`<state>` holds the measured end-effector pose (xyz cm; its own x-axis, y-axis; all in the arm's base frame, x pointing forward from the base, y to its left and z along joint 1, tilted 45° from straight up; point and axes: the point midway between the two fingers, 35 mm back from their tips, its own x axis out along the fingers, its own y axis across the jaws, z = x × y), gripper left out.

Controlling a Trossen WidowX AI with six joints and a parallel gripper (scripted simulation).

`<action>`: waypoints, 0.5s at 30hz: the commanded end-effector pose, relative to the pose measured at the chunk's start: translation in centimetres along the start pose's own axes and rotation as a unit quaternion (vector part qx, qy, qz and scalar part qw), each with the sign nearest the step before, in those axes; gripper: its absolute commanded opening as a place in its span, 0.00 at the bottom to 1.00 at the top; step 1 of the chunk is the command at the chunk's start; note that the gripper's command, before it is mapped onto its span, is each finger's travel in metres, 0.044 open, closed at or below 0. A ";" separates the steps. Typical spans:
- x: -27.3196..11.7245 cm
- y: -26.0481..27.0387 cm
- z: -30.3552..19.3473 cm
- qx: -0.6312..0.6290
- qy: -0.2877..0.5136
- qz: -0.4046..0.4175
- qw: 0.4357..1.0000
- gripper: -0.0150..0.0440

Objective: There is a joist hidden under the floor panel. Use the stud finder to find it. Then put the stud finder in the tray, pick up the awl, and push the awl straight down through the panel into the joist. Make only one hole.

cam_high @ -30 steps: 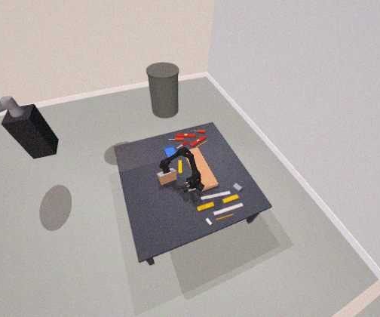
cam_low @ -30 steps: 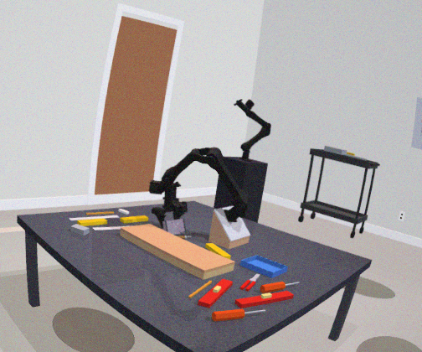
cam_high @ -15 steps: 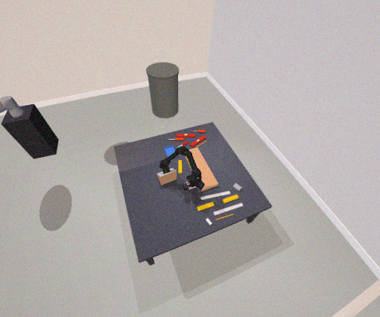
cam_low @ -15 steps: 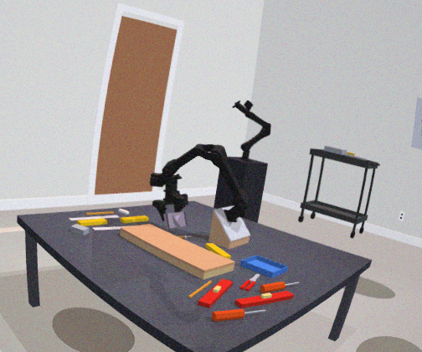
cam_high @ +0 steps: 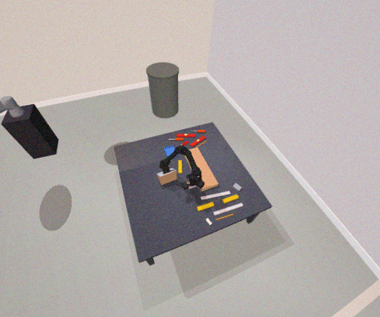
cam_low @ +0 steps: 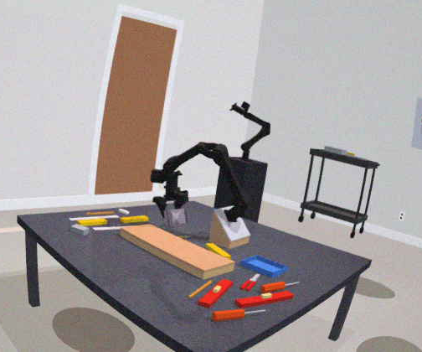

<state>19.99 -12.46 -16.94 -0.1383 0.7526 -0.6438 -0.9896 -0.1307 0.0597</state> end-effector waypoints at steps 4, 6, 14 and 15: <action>-0.3 -0.1 0.0 -0.002 0.017 -0.001 1.000 0.25; -0.3 -0.1 0.1 -0.002 0.021 0.000 1.000 0.25; -0.1 -0.1 0.2 -0.001 0.038 0.001 0.999 0.25; -0.1 -0.1 0.2 -0.001 0.040 0.001 0.999 0.25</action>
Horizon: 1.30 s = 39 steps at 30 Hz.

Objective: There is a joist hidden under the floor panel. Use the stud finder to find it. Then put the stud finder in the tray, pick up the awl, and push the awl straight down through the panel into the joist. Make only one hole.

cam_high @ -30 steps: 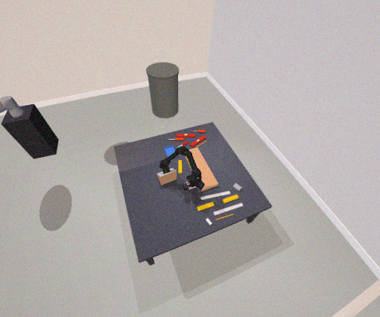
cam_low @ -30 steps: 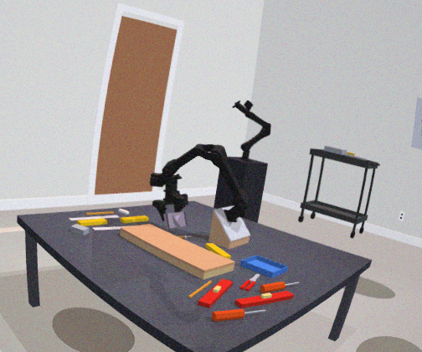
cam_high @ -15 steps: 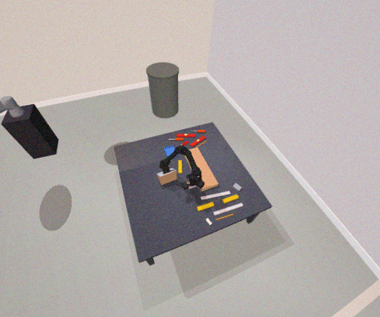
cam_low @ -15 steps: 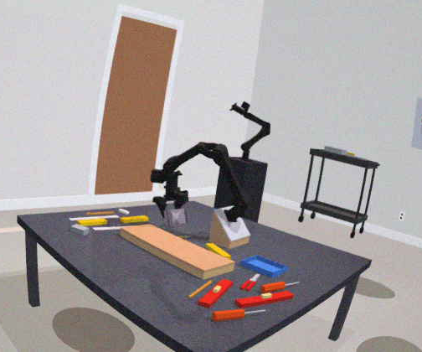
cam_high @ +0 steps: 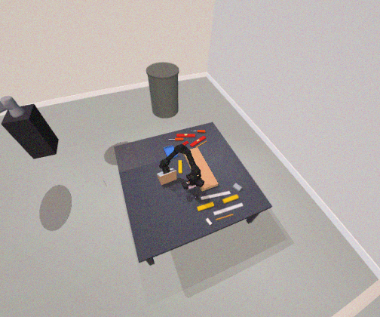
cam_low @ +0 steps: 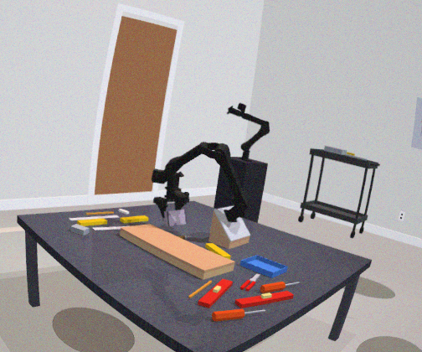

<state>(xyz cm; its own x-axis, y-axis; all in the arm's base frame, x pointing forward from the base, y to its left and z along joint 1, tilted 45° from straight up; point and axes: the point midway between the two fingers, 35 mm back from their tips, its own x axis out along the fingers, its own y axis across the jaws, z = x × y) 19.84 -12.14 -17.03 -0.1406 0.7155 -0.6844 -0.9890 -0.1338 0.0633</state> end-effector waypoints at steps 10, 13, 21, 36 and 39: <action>-0.3 -0.1 0.2 0.000 0.034 -0.001 0.999 0.25; -0.2 -0.1 0.2 0.000 0.039 -0.001 0.999 0.25; -0.2 -0.1 0.3 0.001 0.054 0.000 0.999 0.25; 0.0 -0.1 0.5 0.001 0.091 0.002 0.996 0.25; 0.0 -0.1 0.6 0.001 0.098 0.002 0.995 0.25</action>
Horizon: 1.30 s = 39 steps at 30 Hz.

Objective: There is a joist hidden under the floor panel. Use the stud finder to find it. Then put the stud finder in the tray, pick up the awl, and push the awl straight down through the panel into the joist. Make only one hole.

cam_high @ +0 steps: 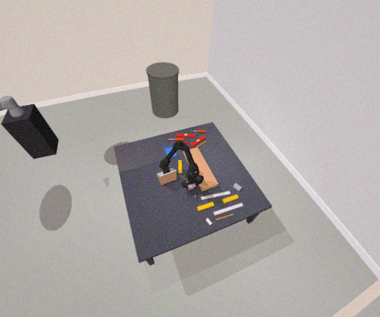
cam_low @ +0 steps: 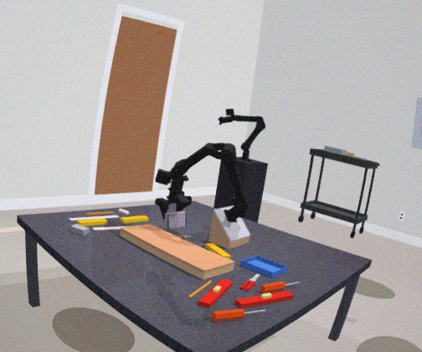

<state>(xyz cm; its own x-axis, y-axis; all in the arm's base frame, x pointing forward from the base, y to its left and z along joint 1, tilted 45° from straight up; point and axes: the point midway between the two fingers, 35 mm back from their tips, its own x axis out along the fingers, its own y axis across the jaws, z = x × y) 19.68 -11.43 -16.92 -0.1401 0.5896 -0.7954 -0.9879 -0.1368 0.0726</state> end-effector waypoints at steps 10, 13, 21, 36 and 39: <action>-0.4 -0.2 0.1 0.000 0.039 -0.004 0.999 0.25; -0.4 -0.2 0.1 0.000 0.045 -0.004 0.999 0.25; -0.4 -0.2 0.2 0.000 0.062 -0.003 0.998 0.25; -0.3 -0.2 0.5 0.001 0.103 -0.002 0.995 0.25; -0.3 -0.2 0.5 0.001 0.111 -0.002 0.994 0.25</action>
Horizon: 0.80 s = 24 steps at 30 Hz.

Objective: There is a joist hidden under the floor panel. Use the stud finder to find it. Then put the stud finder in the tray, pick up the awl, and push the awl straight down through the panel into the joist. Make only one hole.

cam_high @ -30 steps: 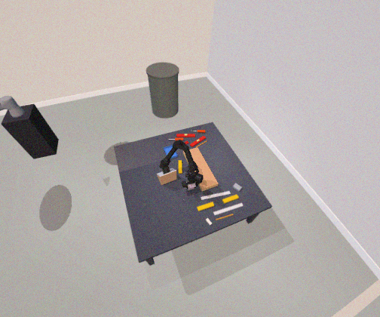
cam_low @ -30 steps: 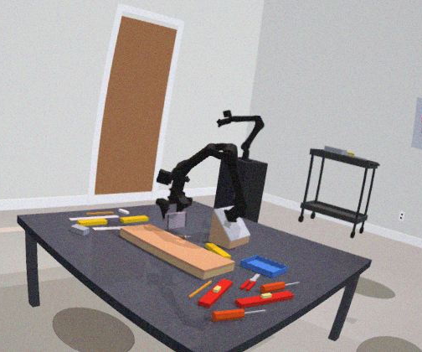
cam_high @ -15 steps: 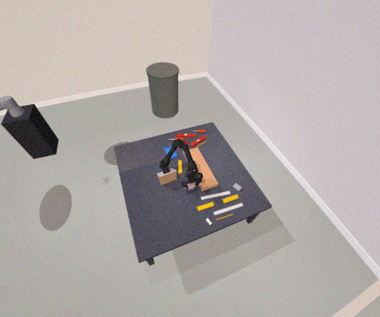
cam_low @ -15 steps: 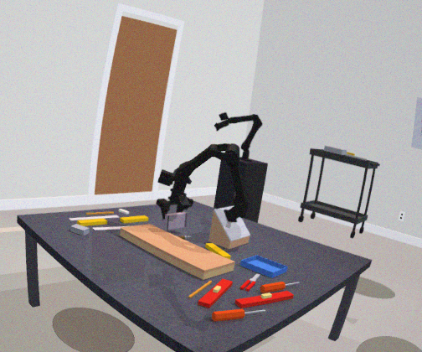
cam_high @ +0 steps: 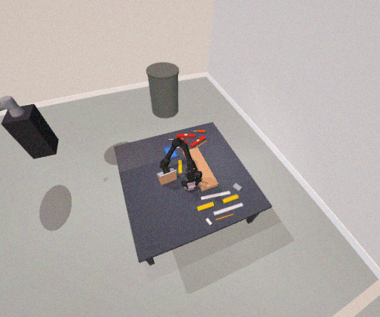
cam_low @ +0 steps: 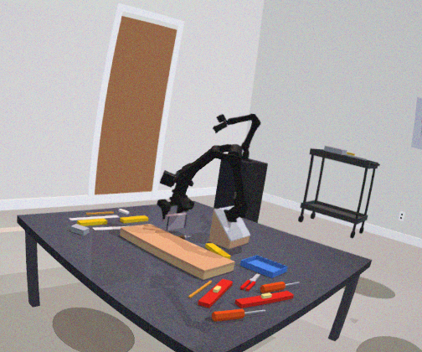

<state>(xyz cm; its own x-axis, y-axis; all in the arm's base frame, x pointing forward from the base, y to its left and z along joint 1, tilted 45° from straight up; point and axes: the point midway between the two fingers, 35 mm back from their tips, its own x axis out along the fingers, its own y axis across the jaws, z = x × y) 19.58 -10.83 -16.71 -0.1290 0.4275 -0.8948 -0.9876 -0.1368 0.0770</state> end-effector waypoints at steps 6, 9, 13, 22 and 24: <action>-0.4 -0.2 -0.1 0.001 0.032 -0.005 0.999 0.25; -0.5 -0.2 0.0 0.001 0.038 -0.005 0.999 0.25; -0.4 -0.2 0.0 0.001 0.045 -0.004 0.999 0.25; -0.3 -0.2 0.2 0.001 0.073 -0.003 0.997 0.25; -0.3 -0.2 0.2 0.001 0.080 -0.003 0.997 0.25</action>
<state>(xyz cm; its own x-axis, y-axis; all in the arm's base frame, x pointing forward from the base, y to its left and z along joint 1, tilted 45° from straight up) 19.52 -10.44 -16.63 -0.1195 0.3122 -0.9425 -0.9874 -0.1368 0.0799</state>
